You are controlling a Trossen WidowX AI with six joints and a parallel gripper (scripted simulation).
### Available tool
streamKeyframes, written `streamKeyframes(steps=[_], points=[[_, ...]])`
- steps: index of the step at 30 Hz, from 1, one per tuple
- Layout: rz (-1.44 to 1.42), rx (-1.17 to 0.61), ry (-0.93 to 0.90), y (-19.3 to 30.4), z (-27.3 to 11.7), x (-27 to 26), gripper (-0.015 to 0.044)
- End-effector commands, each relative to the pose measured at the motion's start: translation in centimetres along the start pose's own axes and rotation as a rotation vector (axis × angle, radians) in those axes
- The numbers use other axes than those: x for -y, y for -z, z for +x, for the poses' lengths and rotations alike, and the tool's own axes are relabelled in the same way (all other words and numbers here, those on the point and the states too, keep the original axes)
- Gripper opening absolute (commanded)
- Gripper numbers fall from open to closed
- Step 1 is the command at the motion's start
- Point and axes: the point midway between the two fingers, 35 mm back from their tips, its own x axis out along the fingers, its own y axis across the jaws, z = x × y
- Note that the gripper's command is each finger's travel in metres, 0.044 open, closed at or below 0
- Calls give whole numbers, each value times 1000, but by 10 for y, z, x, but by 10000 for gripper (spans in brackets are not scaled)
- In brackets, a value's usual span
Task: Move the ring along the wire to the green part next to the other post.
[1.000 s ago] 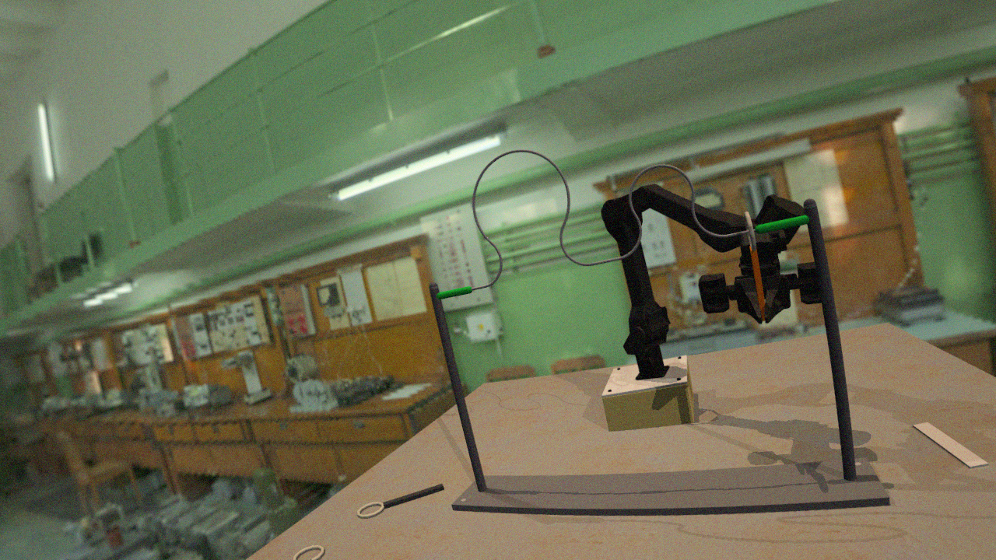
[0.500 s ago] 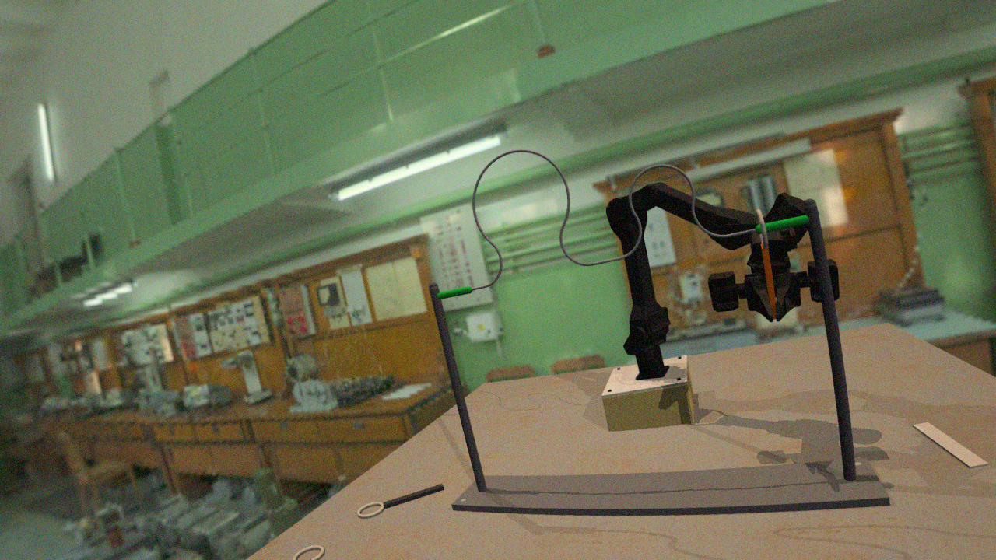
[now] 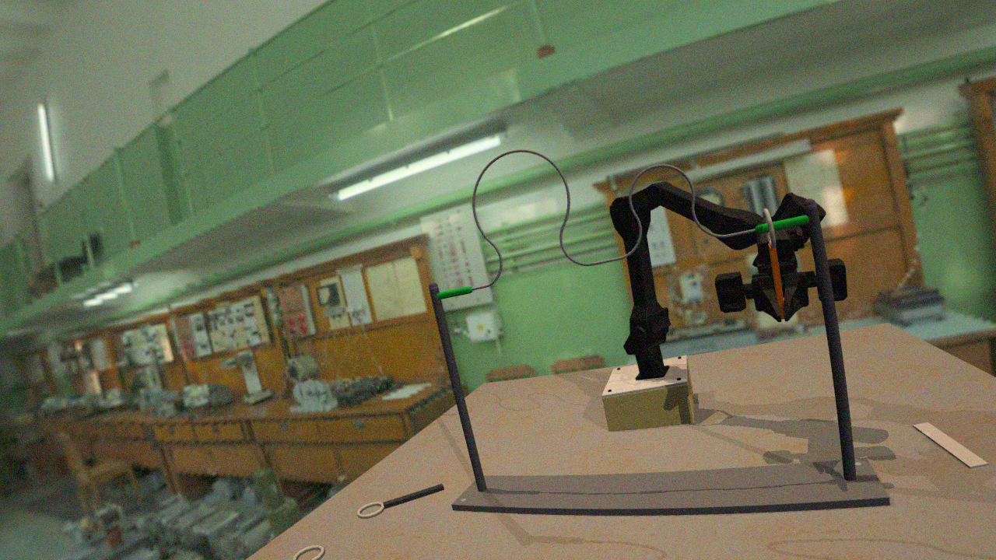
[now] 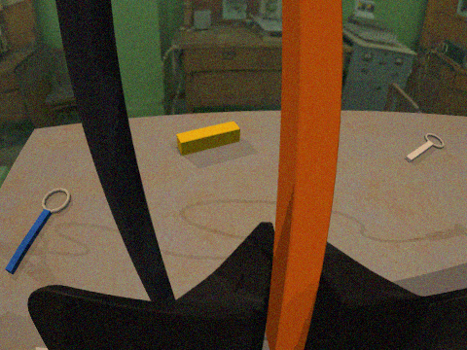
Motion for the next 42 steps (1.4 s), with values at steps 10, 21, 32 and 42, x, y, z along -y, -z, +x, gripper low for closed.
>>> streamKeyframes(steps=[10, 21, 32, 42], points=[[-7, -2, 7, 13, 5, 0, -150], [-7, -2, 7, 13, 5, 0, -150], [-7, -3, 3, 12, 5, -1, -97], [-7, -4, 4, 12, 3, -1, 160]])
